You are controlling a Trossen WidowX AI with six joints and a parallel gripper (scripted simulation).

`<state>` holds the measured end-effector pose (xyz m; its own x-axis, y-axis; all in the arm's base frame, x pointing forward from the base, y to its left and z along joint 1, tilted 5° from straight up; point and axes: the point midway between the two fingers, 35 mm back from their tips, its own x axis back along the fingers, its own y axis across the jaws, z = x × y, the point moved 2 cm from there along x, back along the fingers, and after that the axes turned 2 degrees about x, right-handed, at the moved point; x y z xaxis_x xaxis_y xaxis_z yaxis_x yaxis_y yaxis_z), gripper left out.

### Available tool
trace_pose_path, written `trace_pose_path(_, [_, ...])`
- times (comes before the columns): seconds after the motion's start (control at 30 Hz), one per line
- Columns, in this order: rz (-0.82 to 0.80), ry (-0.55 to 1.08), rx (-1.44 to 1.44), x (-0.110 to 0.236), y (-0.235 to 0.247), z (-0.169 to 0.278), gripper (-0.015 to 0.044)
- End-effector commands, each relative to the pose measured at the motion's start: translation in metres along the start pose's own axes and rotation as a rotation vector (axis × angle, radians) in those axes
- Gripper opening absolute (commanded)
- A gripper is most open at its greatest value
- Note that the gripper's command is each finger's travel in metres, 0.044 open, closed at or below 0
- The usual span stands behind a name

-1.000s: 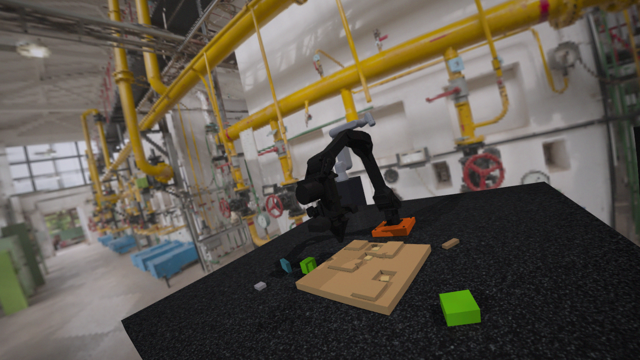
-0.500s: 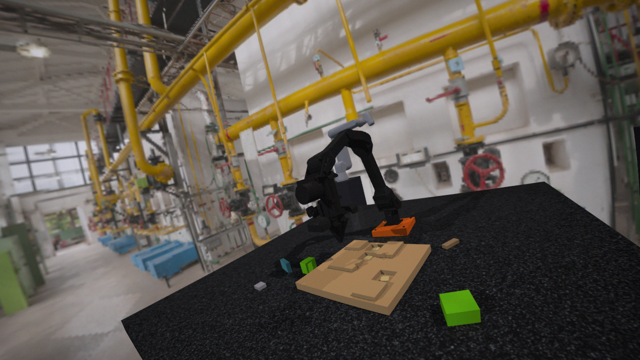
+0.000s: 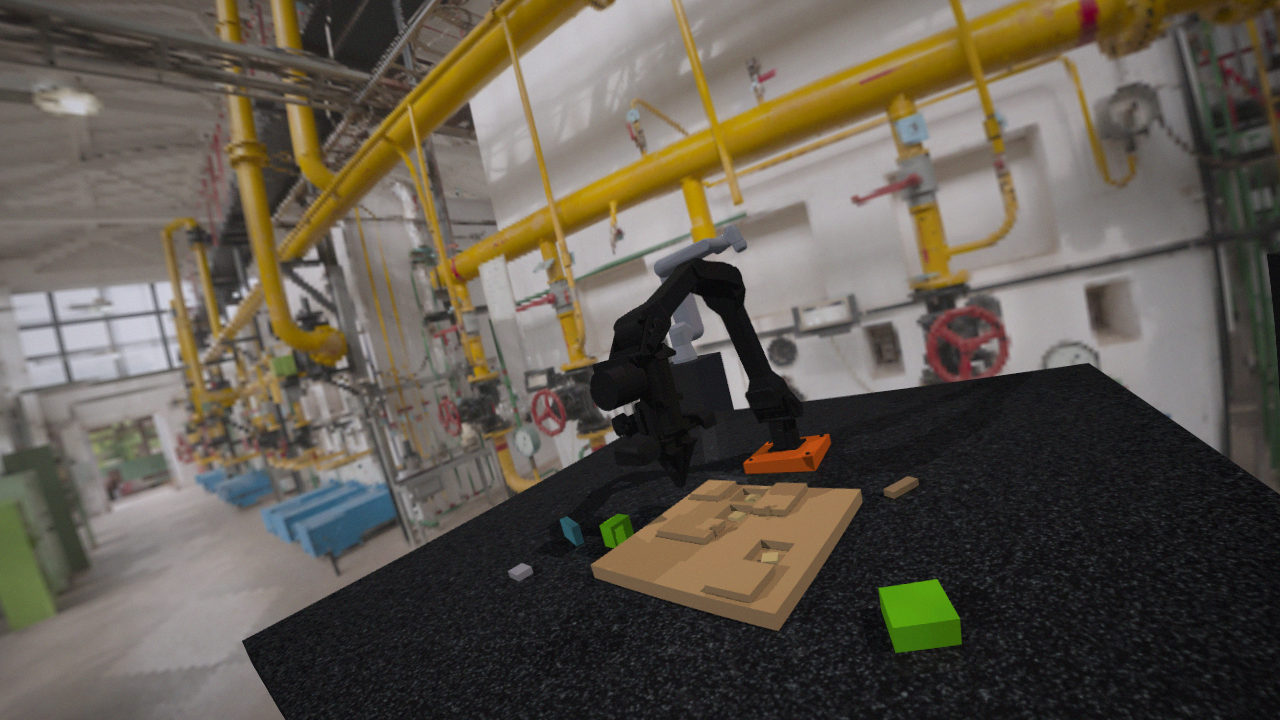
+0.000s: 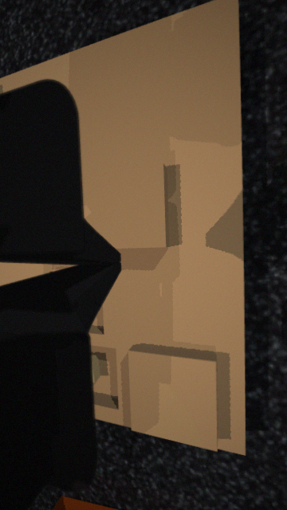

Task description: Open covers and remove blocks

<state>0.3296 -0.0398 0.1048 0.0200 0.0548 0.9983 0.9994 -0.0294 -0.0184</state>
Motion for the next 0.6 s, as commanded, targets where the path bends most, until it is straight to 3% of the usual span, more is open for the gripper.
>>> trace_pose_path(0.0, [0.005,-0.005,-0.005,-0.006,-0.001,-0.001,0.0000])
trace_pose_path(0.57, [0.005,-0.005,-0.005,-0.023,0.000,-0.001,0.0000])
